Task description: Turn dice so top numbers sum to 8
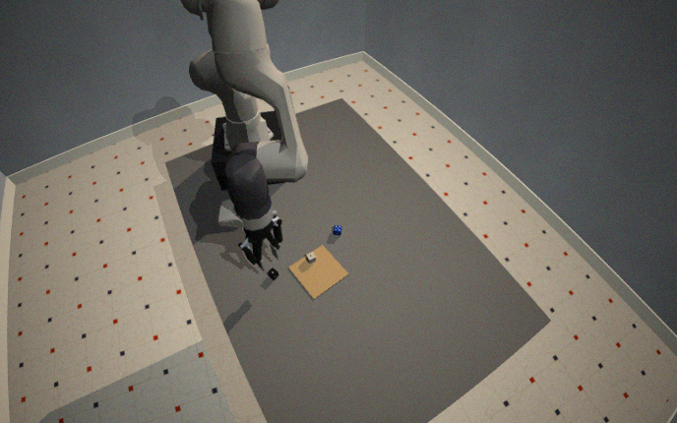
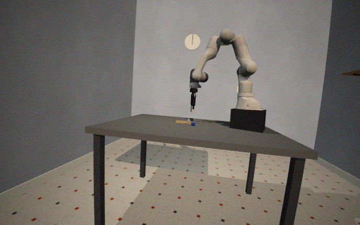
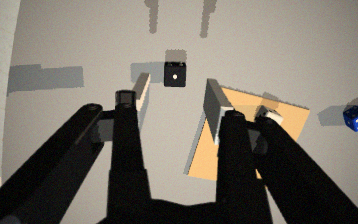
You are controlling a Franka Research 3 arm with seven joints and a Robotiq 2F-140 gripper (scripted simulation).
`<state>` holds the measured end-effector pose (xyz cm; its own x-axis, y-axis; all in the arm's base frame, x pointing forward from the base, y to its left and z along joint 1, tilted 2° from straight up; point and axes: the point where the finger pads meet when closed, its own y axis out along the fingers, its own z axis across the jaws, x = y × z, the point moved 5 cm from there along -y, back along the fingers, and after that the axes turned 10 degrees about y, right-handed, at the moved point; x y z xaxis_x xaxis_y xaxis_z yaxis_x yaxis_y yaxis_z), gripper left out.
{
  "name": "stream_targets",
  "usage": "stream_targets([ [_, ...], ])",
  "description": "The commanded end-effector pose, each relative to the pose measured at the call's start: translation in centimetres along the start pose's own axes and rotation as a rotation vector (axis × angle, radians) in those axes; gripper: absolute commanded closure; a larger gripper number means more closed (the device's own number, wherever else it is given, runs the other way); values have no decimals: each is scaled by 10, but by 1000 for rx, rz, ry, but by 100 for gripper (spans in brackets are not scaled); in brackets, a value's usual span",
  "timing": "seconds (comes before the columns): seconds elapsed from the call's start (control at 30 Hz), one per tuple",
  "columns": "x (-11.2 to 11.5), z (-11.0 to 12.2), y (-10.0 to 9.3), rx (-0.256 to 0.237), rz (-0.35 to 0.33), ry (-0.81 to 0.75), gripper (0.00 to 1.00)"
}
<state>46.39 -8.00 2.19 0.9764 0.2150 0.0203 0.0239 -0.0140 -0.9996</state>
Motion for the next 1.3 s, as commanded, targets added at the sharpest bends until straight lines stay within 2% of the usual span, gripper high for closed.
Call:
stream_targets([
  [0.0, 2, -1, -1, 2, -10, -58, 75],
  [1.27, 2, -1, 4, 2, -10, -58, 75],
])
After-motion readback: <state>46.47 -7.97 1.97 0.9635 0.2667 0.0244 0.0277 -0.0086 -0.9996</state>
